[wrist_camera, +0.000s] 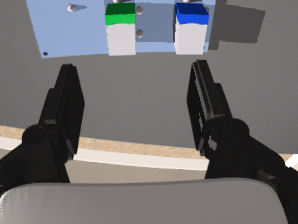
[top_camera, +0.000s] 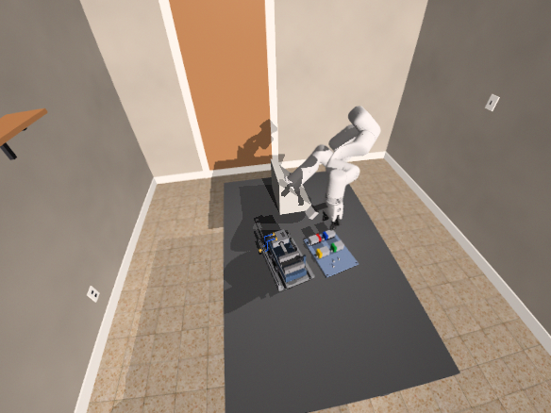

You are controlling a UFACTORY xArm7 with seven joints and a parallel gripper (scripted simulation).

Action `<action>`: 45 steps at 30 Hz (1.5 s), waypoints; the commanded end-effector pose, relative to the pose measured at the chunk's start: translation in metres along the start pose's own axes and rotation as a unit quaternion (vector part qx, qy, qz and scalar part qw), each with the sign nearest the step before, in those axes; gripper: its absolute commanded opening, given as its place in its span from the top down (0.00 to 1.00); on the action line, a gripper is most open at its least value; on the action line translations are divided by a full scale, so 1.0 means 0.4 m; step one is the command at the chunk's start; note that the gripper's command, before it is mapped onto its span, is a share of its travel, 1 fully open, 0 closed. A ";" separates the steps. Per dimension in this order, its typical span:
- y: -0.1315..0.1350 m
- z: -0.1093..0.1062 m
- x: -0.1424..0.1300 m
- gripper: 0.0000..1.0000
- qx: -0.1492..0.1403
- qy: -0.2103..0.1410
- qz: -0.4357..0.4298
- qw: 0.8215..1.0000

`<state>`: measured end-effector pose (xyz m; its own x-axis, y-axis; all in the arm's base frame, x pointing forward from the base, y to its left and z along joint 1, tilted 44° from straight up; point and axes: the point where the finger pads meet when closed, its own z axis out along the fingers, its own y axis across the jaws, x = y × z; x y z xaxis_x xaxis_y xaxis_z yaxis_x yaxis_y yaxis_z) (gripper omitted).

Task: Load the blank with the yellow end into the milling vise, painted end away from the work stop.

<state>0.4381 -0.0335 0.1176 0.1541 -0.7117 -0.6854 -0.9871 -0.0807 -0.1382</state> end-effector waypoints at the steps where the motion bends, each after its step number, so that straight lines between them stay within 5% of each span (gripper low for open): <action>1: -0.008 0.024 0.009 0.31 0.002 0.001 0.000 1.000; 9: -0.034 0.138 0.037 0.31 0.002 0.001 0.000 1.000; 16: -0.034 0.138 0.037 0.31 0.002 0.001 0.000 1.000; 26: -0.064 0.272 0.070 0.31 0.002 0.001 0.000 1.000; 45: -0.059 0.249 0.064 0.31 0.002 0.001 0.000 1.000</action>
<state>0.4687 0.0221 0.0305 0.1542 -0.7115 -0.6856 -0.9871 -0.0808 -0.1381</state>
